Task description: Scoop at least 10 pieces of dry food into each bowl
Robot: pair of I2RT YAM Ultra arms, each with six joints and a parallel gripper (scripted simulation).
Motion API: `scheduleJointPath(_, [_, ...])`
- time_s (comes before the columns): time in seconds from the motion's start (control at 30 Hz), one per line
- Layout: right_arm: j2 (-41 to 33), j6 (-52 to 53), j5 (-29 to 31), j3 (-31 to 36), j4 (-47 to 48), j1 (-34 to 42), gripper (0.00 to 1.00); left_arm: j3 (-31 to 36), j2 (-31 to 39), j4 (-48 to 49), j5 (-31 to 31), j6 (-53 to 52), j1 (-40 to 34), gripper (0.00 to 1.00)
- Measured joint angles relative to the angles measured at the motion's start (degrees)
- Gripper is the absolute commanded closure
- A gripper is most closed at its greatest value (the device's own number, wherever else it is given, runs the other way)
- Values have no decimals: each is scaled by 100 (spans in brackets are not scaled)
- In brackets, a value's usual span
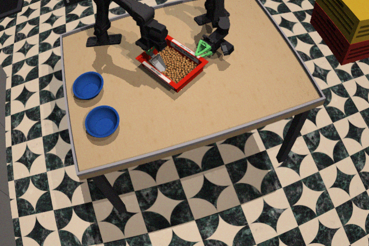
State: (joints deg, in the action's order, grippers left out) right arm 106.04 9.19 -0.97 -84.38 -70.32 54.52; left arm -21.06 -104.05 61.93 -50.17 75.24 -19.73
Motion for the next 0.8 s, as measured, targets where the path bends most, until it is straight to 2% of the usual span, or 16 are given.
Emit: scheduleJointPath(0.8, [-2, -225, -195, 0, 17, -203, 100, -24, 179, -74, 74, 42, -87, 74])
